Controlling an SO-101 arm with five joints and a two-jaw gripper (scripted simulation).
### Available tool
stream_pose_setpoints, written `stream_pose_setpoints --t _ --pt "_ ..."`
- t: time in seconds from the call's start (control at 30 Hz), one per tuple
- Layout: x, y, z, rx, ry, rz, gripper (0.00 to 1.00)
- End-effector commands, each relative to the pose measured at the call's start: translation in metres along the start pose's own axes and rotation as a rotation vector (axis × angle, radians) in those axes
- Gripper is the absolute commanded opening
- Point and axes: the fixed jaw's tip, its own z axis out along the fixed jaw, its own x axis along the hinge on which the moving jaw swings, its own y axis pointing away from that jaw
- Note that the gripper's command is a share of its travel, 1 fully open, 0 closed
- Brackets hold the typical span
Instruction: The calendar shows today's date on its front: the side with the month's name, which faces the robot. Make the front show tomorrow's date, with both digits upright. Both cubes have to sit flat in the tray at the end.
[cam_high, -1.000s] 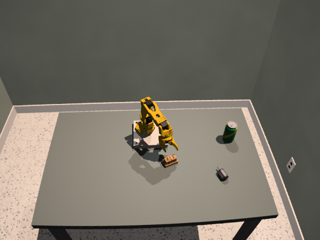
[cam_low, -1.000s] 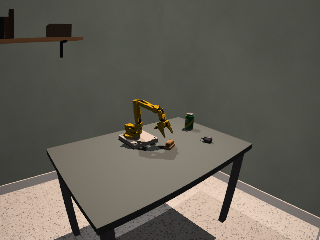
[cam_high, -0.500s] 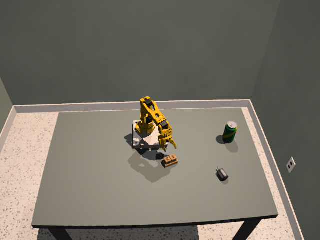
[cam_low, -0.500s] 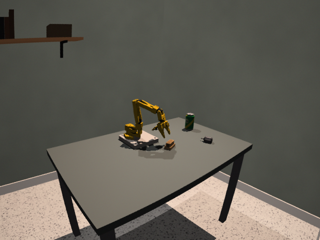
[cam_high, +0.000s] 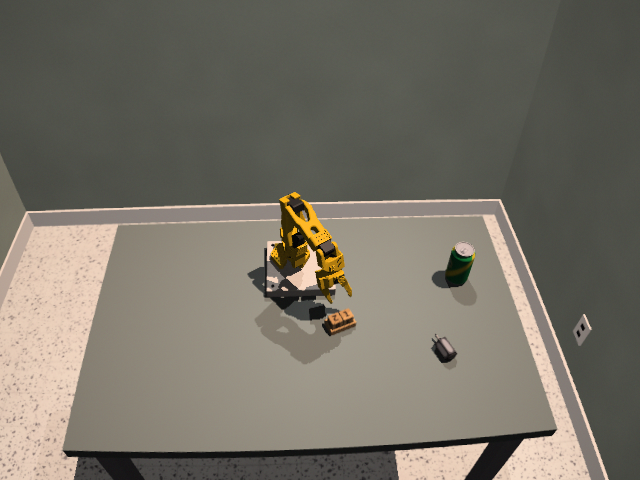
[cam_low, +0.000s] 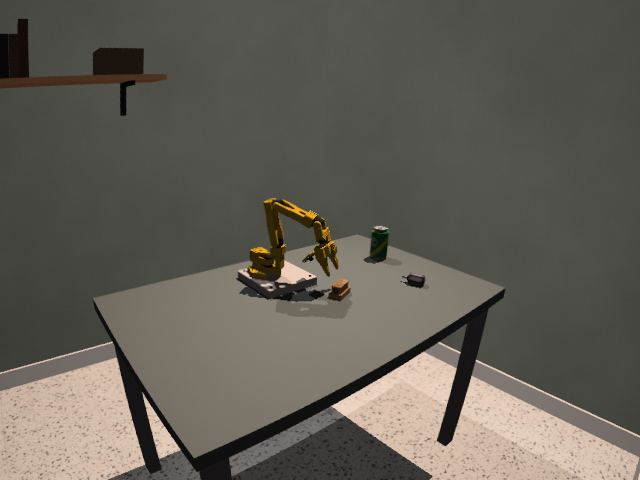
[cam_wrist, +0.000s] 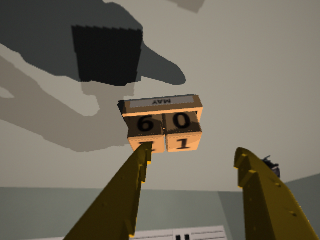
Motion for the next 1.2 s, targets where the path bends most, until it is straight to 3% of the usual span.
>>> stream_pose_setpoints --t 0.0,1.17 --pt "-0.0007 -0.0020 -0.0008 0.008 0.012 -0.023 0.30" --pt "-0.0019 -0.0037 -0.0009 0.012 0.019 -0.043 0.30"
